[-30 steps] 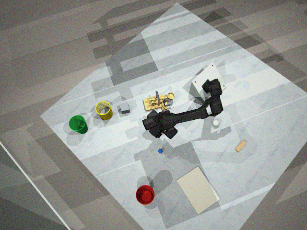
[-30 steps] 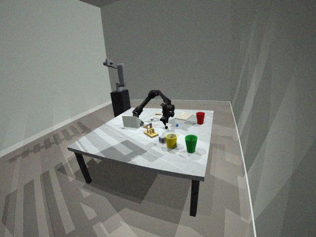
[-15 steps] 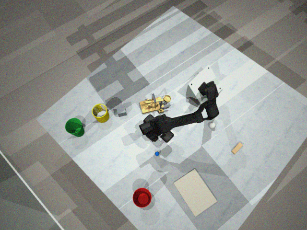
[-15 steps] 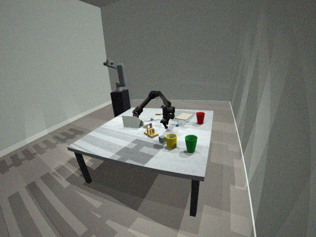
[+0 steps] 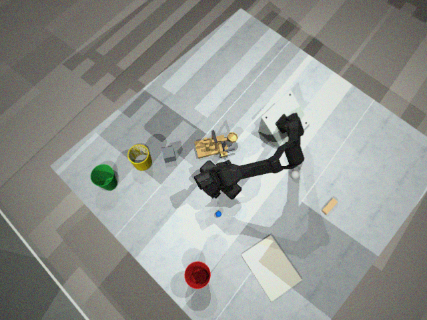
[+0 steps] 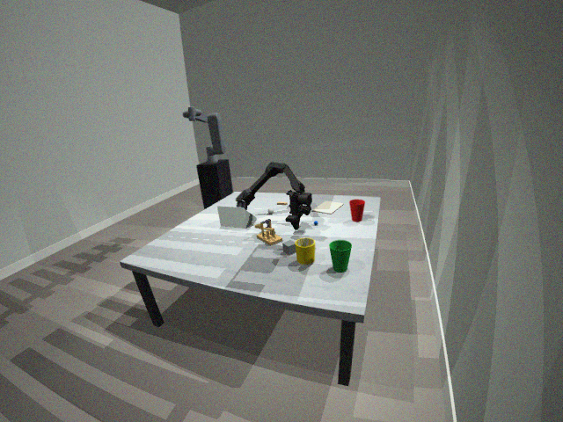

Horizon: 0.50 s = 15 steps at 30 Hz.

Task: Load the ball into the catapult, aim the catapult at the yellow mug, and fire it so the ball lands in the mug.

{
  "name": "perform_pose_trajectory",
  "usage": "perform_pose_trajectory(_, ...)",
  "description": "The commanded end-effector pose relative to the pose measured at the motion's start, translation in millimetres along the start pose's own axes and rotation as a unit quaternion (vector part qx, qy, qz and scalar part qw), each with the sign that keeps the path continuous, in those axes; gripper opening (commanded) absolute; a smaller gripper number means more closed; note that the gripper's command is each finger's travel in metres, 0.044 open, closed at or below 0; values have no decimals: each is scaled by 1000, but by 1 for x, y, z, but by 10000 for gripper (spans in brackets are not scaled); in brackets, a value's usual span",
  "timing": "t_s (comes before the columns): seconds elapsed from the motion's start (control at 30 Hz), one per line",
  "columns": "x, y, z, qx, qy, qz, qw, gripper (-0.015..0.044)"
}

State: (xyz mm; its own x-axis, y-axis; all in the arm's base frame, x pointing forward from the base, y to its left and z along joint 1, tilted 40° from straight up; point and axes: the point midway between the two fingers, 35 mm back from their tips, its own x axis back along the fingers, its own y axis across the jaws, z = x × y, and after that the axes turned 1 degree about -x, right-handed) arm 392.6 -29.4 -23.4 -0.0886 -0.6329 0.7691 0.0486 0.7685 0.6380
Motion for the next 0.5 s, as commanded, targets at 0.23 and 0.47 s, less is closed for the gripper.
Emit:
perform_pose_trajectory(0.23,-2,0,2,-4,1,-3,1000,89)
perform_pose_trajectory(0.47,17,-2,-2,-4,1,-2,1000,0)
